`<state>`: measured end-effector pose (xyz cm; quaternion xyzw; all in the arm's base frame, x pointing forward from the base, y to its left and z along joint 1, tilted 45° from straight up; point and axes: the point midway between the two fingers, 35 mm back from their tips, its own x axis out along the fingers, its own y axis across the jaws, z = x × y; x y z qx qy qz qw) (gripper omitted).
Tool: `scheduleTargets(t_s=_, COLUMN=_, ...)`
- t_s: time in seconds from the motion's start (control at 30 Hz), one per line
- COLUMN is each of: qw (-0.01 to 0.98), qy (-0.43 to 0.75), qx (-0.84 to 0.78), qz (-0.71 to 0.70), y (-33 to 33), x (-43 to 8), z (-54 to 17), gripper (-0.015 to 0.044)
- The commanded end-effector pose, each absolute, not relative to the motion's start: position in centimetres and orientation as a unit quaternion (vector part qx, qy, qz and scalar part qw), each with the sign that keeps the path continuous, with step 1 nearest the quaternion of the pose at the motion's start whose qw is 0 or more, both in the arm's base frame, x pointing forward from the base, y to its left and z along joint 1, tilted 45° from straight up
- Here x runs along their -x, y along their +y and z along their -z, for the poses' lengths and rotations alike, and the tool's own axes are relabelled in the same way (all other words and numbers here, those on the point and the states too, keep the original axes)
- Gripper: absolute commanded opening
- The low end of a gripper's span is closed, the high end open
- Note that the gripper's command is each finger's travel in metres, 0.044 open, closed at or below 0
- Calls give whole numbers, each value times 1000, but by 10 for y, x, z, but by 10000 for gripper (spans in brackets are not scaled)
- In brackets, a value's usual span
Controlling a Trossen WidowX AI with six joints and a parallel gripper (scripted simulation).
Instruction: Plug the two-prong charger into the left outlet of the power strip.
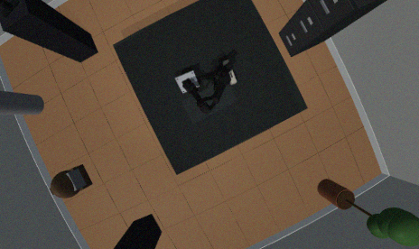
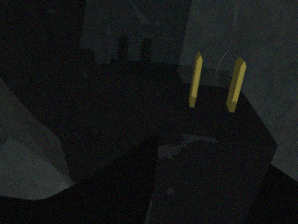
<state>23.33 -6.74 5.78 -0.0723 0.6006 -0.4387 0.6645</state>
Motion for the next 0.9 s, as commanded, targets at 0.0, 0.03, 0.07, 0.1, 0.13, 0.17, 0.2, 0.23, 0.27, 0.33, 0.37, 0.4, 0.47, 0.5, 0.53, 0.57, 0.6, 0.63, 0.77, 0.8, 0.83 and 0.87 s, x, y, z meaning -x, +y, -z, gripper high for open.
scheduleTargets(t_s=0.0, qw=662, qy=611, qx=87, qz=425, y=-64, x=-235, z=-50, gripper=0)
scheduleTargets(t_s=0.03, qw=662, qy=614, qx=91, qz=421, y=-63, x=-235, z=-48, gripper=0)
scheduleTargets(t_s=0.07, qw=661, qy=616, qx=95, qz=418, y=-62, x=-236, z=-47, gripper=0)
scheduleTargets(t_s=0.1, qw=660, qy=618, qx=99, qz=415, y=-61, x=-236, z=-45, gripper=0)
scheduleTargets(t_s=0.13, qw=659, qy=621, qx=103, qz=411, y=-61, x=-237, z=-43, gripper=0)
scheduleTargets(t_s=0.17, qw=659, qy=623, qx=107, qz=408, y=-60, x=-237, z=-41, gripper=0)
scheduleTargets(t_s=0.2, qw=658, qy=625, qx=111, qz=405, y=-59, x=-237, z=-39, gripper=0)
scheduleTargets(t_s=0.23, qw=657, qy=628, qx=115, qz=401, y=-58, x=-238, z=-37, gripper=0)
scheduleTargets(t_s=0.27, qw=656, qy=630, qx=119, qz=398, y=-58, x=-238, z=-35, gripper=0)
scheduleTargets(t_s=0.33, qw=655, qy=634, qx=127, qz=391, y=-56, x=-239, z=-32, gripper=0)
scheduleTargets(t_s=0.37, qw=654, qy=637, qx=131, qz=388, y=-55, x=-239, z=-30, gripper=0)
scheduleTargets(t_s=0.4, qw=653, qy=639, qx=135, qz=384, y=-54, x=-239, z=-28, gripper=0)
scheduleTargets(t_s=0.47, qw=651, qy=643, qx=143, qz=378, y=-53, x=-240, z=-24, gripper=0)
scheduleTargets(t_s=0.5, qw=650, qy=645, qx=147, qz=374, y=-52, x=-240, z=-22, gripper=0)
scheduleTargets(t_s=0.53, qw=649, qy=647, qx=151, qz=371, y=-51, x=-240, z=-20, gripper=0)
scheduleTargets(t_s=0.57, qw=648, qy=649, qx=155, qz=367, y=-51, x=-240, z=-18, gripper=0)
scheduleTargets(t_s=0.6, qw=647, qy=651, qx=159, qz=364, y=-50, x=-240, z=-16, gripper=0)
scheduleTargets(t_s=0.63, qw=646, qy=653, qx=163, qz=360, y=-49, x=-240, z=-14, gripper=0)
scheduleTargets(t_s=0.77, qw=641, qy=661, qx=179, qz=346, y=-46, x=-241, z=-7, gripper=0)
scheduleTargets(t_s=0.8, qw=640, qy=663, qx=183, qz=343, y=-46, x=-241, z=-5, gripper=0)
scheduleTargets(t_s=0.83, qw=639, qy=665, qx=187, qz=339, y=-45, x=-241, z=-3, gripper=0)
scheduleTargets(t_s=0.87, qw=637, qy=667, qx=190, qz=336, y=-44, x=-241, z=-1, gripper=0)
